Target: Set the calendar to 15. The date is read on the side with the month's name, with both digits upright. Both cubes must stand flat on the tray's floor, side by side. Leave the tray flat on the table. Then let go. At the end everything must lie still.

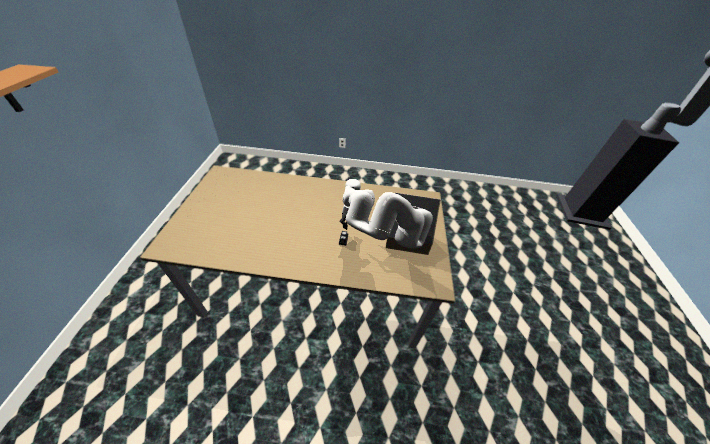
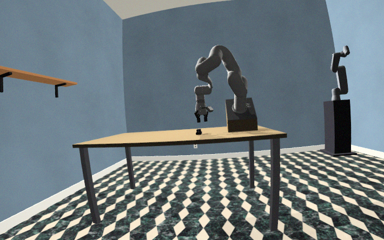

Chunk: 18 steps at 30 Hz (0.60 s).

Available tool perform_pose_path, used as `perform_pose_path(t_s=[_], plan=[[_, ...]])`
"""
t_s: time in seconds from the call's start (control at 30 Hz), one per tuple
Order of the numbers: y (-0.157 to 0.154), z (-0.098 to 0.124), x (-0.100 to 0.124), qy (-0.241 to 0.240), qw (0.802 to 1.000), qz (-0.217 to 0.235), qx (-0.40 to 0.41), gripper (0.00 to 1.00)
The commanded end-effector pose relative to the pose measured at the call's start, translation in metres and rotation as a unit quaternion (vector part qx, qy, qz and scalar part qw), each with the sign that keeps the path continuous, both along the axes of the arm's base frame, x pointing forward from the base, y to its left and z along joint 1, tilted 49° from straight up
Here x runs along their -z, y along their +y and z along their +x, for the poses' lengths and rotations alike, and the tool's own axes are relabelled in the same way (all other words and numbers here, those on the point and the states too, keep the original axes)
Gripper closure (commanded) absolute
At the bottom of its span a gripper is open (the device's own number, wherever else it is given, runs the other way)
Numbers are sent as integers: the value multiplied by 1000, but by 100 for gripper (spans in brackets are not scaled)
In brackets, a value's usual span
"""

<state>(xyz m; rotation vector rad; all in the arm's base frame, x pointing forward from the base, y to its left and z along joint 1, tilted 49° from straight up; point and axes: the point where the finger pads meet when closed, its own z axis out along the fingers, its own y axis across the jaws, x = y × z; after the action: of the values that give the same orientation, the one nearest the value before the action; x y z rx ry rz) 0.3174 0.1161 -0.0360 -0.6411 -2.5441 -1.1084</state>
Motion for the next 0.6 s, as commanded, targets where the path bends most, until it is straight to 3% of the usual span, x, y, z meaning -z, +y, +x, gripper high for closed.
perform_pose_path(t_s=[0.0, 0.1, 0.17, 0.33, 0.57], plan=[[0, 3, -2, -67, 996, 9, -51, 0], [0, 4, -3, -79, 995, 11, -62, 0], [0, 5, -4, -119, 988, 15, -98, 0], [1, 7, -5, -162, 977, 19, -135, 0], [1, 10, -8, -238, 950, 27, -203, 0]])
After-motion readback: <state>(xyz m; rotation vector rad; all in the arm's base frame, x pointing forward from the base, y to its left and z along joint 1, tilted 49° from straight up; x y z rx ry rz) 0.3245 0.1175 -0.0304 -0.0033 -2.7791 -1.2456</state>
